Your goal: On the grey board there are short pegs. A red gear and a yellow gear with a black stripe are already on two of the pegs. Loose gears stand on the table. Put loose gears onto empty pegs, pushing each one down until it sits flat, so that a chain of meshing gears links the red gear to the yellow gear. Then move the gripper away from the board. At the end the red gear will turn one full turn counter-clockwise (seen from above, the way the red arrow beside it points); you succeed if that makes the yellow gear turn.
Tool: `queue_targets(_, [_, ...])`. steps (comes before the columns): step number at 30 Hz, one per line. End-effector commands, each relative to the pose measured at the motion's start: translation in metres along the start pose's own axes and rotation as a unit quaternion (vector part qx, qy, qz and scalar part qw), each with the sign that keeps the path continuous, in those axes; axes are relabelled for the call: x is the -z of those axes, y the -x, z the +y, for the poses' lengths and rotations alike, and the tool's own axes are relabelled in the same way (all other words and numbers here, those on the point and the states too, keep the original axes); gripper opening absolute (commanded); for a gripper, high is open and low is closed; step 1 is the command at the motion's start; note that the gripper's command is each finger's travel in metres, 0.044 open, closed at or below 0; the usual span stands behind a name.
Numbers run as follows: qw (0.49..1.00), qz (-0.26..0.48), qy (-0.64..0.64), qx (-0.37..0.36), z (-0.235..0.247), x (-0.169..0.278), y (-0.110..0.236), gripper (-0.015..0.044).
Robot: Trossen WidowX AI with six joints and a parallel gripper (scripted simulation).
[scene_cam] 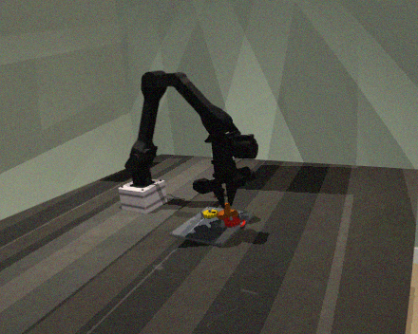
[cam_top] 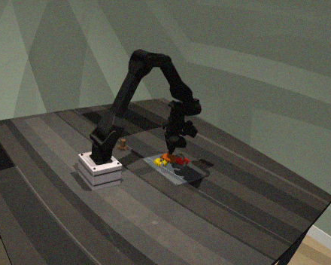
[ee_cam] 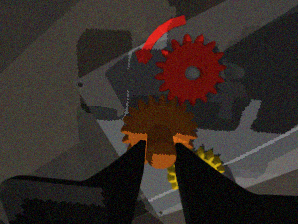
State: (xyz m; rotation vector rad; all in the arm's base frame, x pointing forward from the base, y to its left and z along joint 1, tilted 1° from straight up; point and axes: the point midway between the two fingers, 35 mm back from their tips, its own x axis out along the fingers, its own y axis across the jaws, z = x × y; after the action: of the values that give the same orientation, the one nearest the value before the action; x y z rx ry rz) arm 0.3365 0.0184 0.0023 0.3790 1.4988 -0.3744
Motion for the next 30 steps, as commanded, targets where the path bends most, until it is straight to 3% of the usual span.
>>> queue_targets(1, [1.000,0.001,0.025,0.001,0.000,0.001,0.002,0.0140])
queue_targets(12, [0.999,0.001,0.050,0.001,0.000,0.001,0.049,0.0140])
queue_targets(13, [0.999,0.001,0.044,0.000,0.000,0.001,0.043,0.0166])
queue_targets(17, [0.999,0.001,0.044,0.001,-0.002,0.004,0.088,0.0271])
queue_targets(23, [0.999,0.001,0.044,0.001,-0.002,0.005,0.091,0.0429])
queue_targets(30, [0.999,0.001,0.044,0.001,-0.002,0.005,0.091,0.0440])
